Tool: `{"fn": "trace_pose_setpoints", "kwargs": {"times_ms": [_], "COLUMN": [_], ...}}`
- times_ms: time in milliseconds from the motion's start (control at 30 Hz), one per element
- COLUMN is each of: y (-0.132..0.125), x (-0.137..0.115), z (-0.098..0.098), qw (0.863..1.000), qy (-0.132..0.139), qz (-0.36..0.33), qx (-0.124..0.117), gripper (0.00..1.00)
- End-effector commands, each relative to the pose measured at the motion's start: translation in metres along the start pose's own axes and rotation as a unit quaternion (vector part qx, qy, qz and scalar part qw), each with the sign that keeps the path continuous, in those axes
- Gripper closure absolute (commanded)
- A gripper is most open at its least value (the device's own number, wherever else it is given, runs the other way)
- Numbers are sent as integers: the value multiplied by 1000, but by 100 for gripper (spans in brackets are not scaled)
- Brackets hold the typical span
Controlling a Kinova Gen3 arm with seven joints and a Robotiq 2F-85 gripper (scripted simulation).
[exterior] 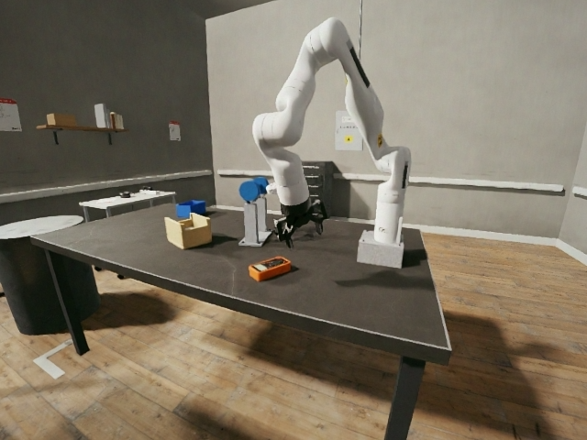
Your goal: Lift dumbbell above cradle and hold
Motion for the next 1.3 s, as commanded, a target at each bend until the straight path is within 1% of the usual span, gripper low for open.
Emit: {"fn": "trace_pose_setpoints", "kwargs": {"times_ms": [0, 267, 400, 500, 567, 700, 733, 833, 867, 933, 967, 1033, 1133, 1200, 1233, 1267], "y": [-1, -8, -13, -17, -17, -21, -21, -24, -24, -26, -26, -26, -26, -26, -26, -26], "x": [-4, -25, -43, -59, -59, -85, -85, -109, -109, -126, -126, -144, -144, -164, -164, -175], "z": [2, 5, 7, 8, 8, 11, 11, 12, 12, 13, 13, 14, 14, 14, 14, 14], "qw": [1000, 997, 991, 983, 983, 965, 965, 944, 944, 926, 926, 904, 904, 878, 878, 863], "qy": [-2, -19, -32, -44, -44, -62, -62, -77, -77, -88, -88, -99, -99, -110, -110, -116], "qz": [-7, -76, -130, -179, -179, -255, -255, -320, -320, -367, -367, -416, -416, -466, -466, -491], "qx": [-1, 0, 1, 2, 2, 6, 6, 9, 9, 12, 12, 15, 15, 18, 18, 20], "gripper": [0, 0, 0, 0, 0, 0, 0, 0, 0, 0, 0, 0, 0, 0, 0, 0]}}
Point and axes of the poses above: the point where the finger pads meet when closed, its own z axis back along the fingers, its own y axis across the jaws, x = y × z, the point moved 2 cm from there along z, back along the fingers, and after that the axes turned 5 degrees about -z, right-handed, at the moved point
